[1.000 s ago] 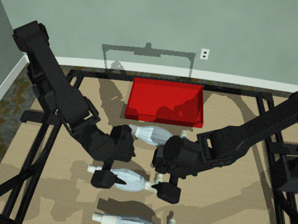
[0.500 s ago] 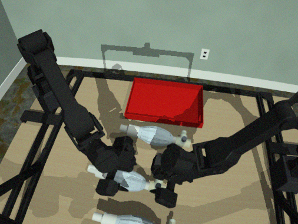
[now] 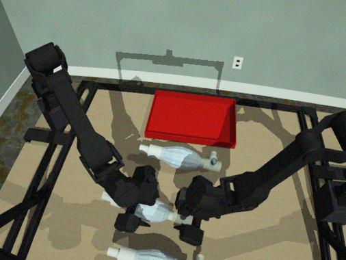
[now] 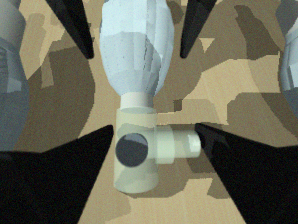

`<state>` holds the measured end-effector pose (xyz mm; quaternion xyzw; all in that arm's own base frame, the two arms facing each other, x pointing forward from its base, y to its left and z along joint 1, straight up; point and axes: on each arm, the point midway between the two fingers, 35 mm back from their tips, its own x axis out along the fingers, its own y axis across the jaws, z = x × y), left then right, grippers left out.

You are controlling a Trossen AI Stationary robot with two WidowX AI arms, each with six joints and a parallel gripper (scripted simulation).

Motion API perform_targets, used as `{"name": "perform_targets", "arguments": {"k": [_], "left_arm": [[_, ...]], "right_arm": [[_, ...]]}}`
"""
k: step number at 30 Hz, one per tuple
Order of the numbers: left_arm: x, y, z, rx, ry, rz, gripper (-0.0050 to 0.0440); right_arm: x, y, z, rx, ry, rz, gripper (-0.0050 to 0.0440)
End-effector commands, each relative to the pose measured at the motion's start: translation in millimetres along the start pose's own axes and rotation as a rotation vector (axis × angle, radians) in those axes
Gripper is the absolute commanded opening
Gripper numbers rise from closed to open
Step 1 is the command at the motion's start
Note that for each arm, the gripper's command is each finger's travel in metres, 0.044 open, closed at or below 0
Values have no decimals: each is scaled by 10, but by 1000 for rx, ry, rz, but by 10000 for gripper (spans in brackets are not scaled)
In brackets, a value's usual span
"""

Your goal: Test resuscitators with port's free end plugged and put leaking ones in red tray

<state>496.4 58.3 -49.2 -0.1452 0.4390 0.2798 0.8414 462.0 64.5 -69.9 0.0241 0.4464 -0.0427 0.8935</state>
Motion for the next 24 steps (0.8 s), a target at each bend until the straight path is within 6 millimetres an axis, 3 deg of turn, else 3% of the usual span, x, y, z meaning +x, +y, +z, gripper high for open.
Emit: {"name": "perform_targets", "arguments": {"k": [1,9,10,24], "left_arm": [[38,11,-36,-1,0,2,440],[38,11,-36,-1,0,2,440],[25,8,-17,-1,-3,1,440],[25,8,-17,-1,-3,1,440]], "right_arm": [[26,1,-21,0,-4,3,409],[26,1,-21,0,-4,3,409],[18,3,-1,0,-7,1,0],[18,3,-1,0,-7,1,0]]}}
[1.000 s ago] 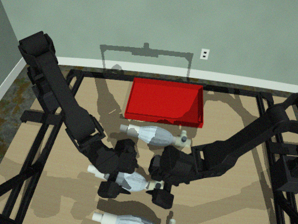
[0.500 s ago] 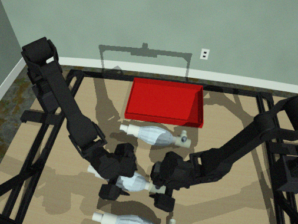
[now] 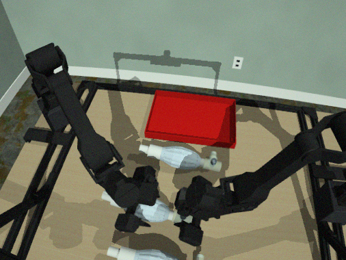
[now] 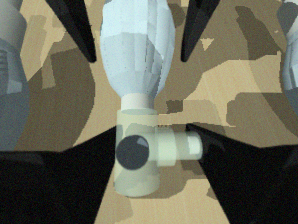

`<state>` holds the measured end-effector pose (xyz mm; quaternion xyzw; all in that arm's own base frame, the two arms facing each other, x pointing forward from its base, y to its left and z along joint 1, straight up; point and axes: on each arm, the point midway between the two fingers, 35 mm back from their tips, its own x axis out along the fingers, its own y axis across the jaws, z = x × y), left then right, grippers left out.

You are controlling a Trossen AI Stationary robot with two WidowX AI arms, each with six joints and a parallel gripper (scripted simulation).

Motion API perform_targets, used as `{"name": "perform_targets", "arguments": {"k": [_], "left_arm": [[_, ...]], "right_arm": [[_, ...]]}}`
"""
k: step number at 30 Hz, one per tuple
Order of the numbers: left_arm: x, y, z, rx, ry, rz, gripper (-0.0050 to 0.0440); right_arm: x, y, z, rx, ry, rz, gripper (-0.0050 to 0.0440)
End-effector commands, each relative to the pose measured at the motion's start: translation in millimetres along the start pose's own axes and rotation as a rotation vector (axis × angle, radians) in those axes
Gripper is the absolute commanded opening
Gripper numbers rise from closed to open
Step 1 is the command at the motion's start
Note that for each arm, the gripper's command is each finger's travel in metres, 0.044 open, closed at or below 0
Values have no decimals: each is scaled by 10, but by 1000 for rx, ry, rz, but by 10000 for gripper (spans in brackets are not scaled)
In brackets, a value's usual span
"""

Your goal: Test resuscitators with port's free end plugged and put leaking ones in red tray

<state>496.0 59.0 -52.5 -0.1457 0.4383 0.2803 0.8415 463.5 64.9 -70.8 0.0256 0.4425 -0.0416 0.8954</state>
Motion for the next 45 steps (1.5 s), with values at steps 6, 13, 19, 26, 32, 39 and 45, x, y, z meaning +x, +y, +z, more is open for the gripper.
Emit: {"name": "perform_targets", "arguments": {"k": [6,13,19,26,32,39,45], "left_arm": [[-1,-4,-1,1,-1,0,440],[-1,-4,-1,1,-1,0,440],[-1,-4,-1,1,-1,0,440],[1,-2,-1,1,-1,1,0],[1,-2,-1,1,-1,1,0],[-6,-4,9,-2,-4,0,0],[-6,-4,9,-2,-4,0,0]], "right_arm": [[3,0,-16,0,3,0,0],[3,0,-16,0,3,0,0],[3,0,-16,0,3,0,0],[1,-5,-3,0,0,-1,0],[1,-5,-3,0,0,-1,0],[2,-3,0,-2,0,-1,0],[2,-3,0,-2,0,-1,0]]}}
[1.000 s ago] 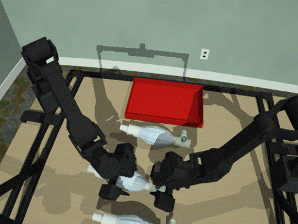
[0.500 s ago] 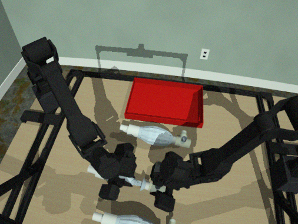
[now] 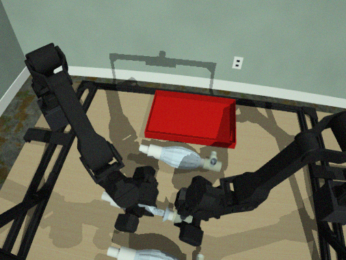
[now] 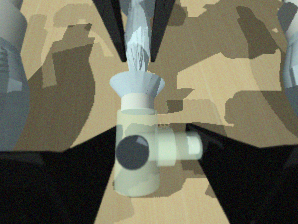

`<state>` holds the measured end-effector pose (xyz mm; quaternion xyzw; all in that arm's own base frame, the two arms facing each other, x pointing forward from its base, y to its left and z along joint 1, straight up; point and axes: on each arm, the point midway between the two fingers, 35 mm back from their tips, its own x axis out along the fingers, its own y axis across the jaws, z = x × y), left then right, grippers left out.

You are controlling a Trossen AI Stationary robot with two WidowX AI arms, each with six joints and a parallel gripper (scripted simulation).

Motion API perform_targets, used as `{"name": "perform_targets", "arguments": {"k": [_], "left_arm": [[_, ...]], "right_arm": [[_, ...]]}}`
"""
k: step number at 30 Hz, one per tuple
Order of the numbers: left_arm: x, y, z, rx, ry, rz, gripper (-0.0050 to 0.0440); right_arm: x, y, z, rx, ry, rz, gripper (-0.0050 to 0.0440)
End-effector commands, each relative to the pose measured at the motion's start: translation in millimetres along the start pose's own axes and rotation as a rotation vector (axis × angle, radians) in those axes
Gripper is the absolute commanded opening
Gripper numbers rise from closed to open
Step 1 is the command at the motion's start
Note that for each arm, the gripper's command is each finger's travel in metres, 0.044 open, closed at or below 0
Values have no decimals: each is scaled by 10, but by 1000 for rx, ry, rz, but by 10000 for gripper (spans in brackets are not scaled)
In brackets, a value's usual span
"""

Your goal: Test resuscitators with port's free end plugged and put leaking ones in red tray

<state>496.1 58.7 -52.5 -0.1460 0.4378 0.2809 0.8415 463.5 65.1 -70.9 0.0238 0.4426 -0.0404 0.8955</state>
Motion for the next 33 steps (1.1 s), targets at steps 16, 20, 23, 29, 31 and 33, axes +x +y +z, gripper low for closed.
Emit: {"name": "perform_targets", "arguments": {"k": [16,20,23,29,31,33], "left_arm": [[-4,2,1,0,-1,0,0],[-4,2,1,0,-1,0,0],[-4,2,1,0,-1,0,0],[-1,3,1,0,0,1,0],[-1,3,1,0,0,1,0],[-1,3,1,0,0,1,0]], "right_arm": [[6,-5,-7,2,1,-2,440],[6,-5,-7,2,1,-2,440],[6,-5,-7,2,1,-2,440],[3,-6,-11,3,2,-2,440],[3,-6,-11,3,2,-2,440],[3,-6,-11,3,2,-2,440]]}}
